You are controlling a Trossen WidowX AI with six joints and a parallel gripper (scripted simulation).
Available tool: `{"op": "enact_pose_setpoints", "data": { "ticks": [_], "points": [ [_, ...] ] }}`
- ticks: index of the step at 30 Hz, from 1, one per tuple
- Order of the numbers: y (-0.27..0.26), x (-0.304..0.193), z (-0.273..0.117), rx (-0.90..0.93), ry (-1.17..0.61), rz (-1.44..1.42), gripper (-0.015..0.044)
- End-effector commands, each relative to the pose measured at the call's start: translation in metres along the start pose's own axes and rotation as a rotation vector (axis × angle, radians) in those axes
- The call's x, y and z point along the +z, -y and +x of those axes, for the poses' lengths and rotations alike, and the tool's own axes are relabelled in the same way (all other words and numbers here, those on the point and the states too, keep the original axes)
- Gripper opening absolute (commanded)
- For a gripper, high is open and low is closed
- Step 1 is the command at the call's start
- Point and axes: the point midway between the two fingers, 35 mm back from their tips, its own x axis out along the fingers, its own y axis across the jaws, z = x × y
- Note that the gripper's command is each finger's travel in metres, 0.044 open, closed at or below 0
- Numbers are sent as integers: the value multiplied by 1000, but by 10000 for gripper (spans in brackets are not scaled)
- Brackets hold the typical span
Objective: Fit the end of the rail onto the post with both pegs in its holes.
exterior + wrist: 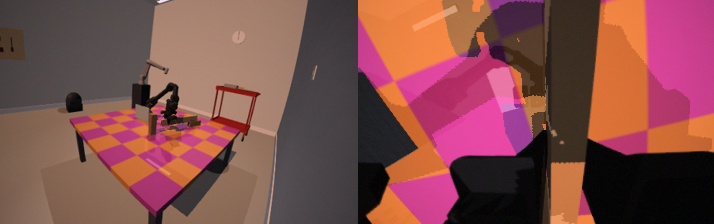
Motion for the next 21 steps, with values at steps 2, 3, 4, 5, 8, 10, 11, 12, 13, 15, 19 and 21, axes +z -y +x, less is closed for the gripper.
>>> {"op": "enact_pose_setpoints", "data": {
  "ticks": [2, 3, 4, 5, 8, 10, 11, 12, 13, 15, 19, 21],
  "points": [
    [1, 0, -1, -7, 0, 2, 0],
    [1, 0, -1, -7, 0, 2, 0],
    [1, 0, -1, -7, 0, 2, 0],
    [1, 0, -2, -7, 0, 2, 0],
    [1, 0, -2, -7, 0, 2, 0],
    [0, 0, -2, -7, 0, 2, 0],
    [0, 0, -2, -7, 0, 2, 0],
    [0, 0, -2, -7, 0, 2, 0],
    [0, 0, -3, -7, 0, 2, 0],
    [0, 0, -3, -7, 0, 2, 0],
    [0, 0, -3, -7, 0, 2, 0],
    [0, 0, -3, -7, 0, 2, 0]
  ]
}}
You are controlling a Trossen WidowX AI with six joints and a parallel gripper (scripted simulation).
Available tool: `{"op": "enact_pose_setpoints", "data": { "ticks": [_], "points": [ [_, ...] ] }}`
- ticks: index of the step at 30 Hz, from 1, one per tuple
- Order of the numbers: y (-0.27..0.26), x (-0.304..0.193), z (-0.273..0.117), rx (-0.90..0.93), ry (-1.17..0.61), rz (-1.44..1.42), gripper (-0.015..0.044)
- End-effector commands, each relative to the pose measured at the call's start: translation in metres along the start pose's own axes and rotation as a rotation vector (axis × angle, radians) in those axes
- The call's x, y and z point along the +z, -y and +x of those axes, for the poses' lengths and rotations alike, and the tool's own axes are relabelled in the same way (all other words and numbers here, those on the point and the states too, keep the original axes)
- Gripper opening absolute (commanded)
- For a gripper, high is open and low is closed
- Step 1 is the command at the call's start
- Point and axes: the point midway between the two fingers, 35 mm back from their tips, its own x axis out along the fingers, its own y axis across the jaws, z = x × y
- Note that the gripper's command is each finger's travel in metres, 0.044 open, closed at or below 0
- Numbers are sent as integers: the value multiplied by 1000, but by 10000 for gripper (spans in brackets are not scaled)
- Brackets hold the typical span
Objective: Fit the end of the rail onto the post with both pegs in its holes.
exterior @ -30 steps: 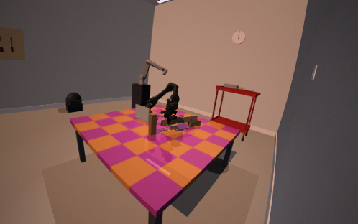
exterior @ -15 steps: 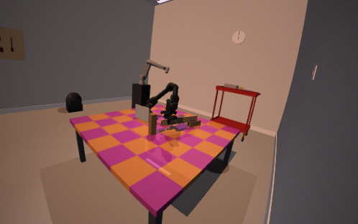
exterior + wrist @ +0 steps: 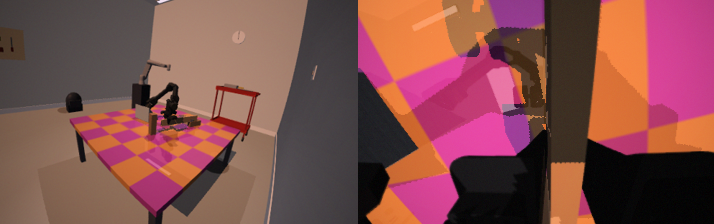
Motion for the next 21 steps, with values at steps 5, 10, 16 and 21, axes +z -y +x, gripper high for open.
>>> {"op": "enact_pose_setpoints", "data": {
  "ticks": [5, 10, 16, 21],
  "points": [
    [0, 0, -3, -7, 0, 2, 0],
    [0, 0, -3, -7, 0, 2, 0],
    [0, -1, -2, -7, 0, 2, 0],
    [0, -2, -2, -7, 0, 2, 0]
  ]
}}
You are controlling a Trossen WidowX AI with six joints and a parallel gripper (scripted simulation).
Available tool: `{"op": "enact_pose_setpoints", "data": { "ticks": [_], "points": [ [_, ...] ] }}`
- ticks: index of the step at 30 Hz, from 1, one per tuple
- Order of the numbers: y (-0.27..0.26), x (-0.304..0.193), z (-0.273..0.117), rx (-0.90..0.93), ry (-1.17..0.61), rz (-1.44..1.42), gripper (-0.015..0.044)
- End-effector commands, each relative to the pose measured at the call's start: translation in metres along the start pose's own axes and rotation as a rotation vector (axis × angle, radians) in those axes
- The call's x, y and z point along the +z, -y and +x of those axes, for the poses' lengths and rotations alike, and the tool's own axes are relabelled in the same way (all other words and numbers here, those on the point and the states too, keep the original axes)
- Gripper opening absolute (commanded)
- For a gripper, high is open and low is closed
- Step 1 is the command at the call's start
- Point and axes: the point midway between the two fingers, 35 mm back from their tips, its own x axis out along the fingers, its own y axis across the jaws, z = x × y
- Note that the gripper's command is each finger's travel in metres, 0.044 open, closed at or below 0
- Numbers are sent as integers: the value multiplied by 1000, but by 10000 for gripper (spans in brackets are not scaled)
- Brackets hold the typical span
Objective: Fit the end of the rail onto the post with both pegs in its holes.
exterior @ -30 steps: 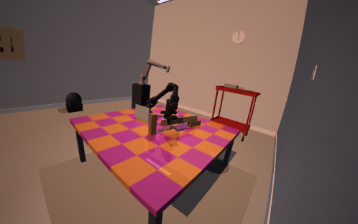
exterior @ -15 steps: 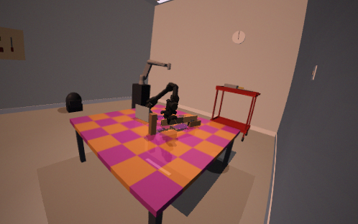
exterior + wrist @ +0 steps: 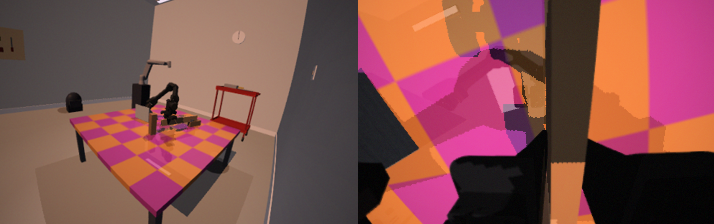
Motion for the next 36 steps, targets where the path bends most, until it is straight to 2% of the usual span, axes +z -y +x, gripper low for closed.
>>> {"op": "enact_pose_setpoints", "data": {
  "ticks": [1, 36],
  "points": [
    [1, -2, -2, -8, 0, 0, 0],
    [1, -13, -3, -9, -1, 0, 0]
  ]
}}
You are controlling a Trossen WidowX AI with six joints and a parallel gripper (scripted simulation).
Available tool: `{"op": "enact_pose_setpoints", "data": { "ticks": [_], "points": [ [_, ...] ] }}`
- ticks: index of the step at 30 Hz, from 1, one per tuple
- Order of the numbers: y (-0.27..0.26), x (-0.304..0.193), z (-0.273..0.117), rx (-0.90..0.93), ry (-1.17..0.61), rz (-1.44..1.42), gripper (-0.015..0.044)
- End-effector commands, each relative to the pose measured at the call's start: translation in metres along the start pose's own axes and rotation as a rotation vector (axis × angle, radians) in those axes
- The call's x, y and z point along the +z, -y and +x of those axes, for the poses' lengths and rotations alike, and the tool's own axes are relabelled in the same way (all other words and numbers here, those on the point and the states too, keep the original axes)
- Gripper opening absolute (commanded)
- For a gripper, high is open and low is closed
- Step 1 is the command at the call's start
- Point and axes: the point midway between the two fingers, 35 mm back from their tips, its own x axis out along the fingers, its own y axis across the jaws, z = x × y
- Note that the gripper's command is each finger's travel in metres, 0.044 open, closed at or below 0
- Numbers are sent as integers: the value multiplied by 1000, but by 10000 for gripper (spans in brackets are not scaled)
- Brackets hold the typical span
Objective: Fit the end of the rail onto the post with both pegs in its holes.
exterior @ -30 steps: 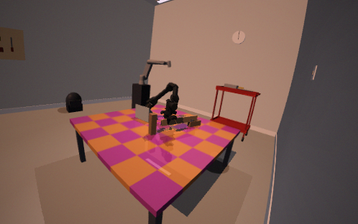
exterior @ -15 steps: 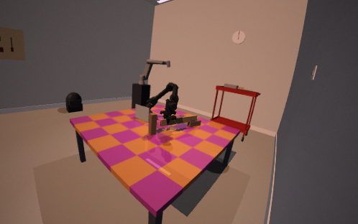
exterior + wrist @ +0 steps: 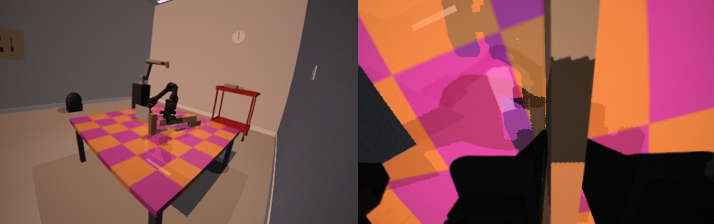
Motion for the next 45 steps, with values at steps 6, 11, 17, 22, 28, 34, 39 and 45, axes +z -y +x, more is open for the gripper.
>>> {"op": "enact_pose_setpoints", "data": {
  "ticks": [6, 11, 17, 22, 28, 34, 39, 45],
  "points": [
    [0, -5, -3, -5, -1, 2, 0],
    [0, -7, -2, -5, -1, 2, 0],
    [0, -8, -2, -5, -1, 2, 0],
    [0, -10, -1, -5, -1, 2, 0],
    [0, -12, -1, -5, -1, 2, 0],
    [0, -14, -1, -5, -1, 2, 0],
    [0, -15, -2, -5, -1, 2, 0],
    [0, -17, -2, -5, -1, 2, 0]
  ]
}}
